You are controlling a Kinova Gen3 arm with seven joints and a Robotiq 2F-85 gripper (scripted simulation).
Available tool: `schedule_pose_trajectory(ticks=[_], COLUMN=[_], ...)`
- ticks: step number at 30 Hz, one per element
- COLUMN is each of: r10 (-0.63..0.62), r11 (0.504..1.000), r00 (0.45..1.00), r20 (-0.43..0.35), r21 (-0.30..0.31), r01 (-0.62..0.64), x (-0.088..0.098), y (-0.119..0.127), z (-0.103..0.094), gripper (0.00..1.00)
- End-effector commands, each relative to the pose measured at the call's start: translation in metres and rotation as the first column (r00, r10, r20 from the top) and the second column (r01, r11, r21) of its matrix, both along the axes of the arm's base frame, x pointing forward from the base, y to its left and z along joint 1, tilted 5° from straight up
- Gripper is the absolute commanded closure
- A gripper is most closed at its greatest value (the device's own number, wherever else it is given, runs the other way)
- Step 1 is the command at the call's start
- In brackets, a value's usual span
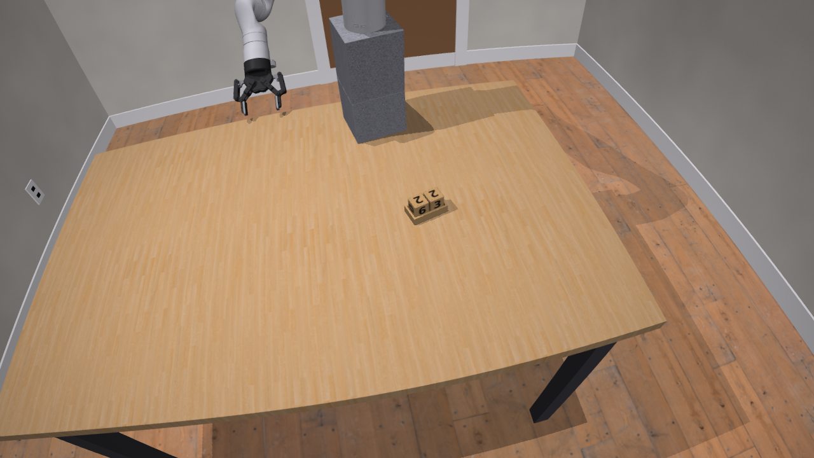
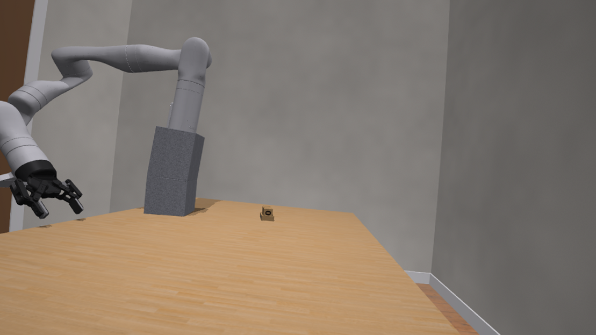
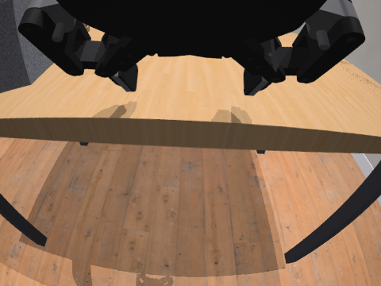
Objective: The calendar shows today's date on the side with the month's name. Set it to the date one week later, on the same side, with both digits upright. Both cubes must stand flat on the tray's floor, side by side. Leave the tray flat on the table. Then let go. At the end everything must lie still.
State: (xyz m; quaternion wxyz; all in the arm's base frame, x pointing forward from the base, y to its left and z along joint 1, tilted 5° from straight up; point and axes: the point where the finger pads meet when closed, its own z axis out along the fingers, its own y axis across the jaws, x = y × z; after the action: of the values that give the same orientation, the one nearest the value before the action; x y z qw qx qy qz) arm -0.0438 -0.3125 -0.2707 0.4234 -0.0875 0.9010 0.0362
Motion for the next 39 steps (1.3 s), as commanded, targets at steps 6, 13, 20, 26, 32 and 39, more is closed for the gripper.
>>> schedule_pose_trajectory(ticks=[6,13,20,26,32,39], r10=[0.000,0.000,0.000,0.006,0.027,0.059], r11=[1.000,1.000,1.000,1.000,1.000,0.998], r00=[1.000,1.000,1.000,1.000,1.000,0.998], r20=[-0.001,-0.001,-0.001,-0.001,-0.002,-0.003], r21=[-0.001,-0.001,-0.001,-0.002,-0.005,-0.010], r01=[0.000,0.000,0.000,-0.006,-0.027,-0.059], x=[-0.001,-0.001,0.000,0.002,0.011,0.025], y=[-0.001,-0.001,-0.001,-0.001,-0.004,-0.008], z=[0.001,0.001,0.001,0.001,0.004,0.008], gripper=[0.00,0.00,0.00,0.00,0.00,0.00])
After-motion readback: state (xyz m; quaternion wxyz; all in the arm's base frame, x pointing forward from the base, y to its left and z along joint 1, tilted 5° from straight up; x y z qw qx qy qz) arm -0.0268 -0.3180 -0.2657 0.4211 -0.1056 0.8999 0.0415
